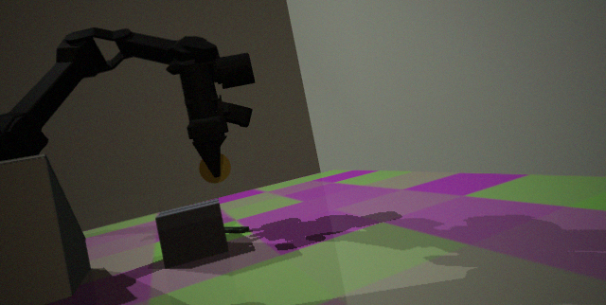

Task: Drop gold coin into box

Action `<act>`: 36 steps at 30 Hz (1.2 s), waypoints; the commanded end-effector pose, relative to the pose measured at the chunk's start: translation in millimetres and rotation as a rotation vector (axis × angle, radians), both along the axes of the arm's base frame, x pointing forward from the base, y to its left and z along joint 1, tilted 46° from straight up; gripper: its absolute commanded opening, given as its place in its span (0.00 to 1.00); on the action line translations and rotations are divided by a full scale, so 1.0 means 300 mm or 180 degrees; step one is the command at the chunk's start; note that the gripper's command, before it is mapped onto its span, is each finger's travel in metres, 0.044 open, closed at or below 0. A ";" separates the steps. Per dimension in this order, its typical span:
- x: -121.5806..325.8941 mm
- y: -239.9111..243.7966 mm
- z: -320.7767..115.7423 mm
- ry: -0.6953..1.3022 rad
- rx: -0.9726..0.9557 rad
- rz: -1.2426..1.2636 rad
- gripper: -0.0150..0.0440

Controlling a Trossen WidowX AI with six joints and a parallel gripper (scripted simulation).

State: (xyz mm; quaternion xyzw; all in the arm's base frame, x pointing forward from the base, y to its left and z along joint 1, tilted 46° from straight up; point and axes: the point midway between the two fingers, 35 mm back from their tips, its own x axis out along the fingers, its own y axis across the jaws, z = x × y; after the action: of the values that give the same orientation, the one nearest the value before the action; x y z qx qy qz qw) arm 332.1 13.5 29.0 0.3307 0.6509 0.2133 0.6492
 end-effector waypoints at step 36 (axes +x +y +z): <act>-0.204 -0.155 -0.179 0.0023 -0.0009 0.0006 0.26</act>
State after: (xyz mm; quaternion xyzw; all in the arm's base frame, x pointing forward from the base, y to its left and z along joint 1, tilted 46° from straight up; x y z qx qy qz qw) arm 274.0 -32.8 -22.4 0.3315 0.6529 0.2106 0.6477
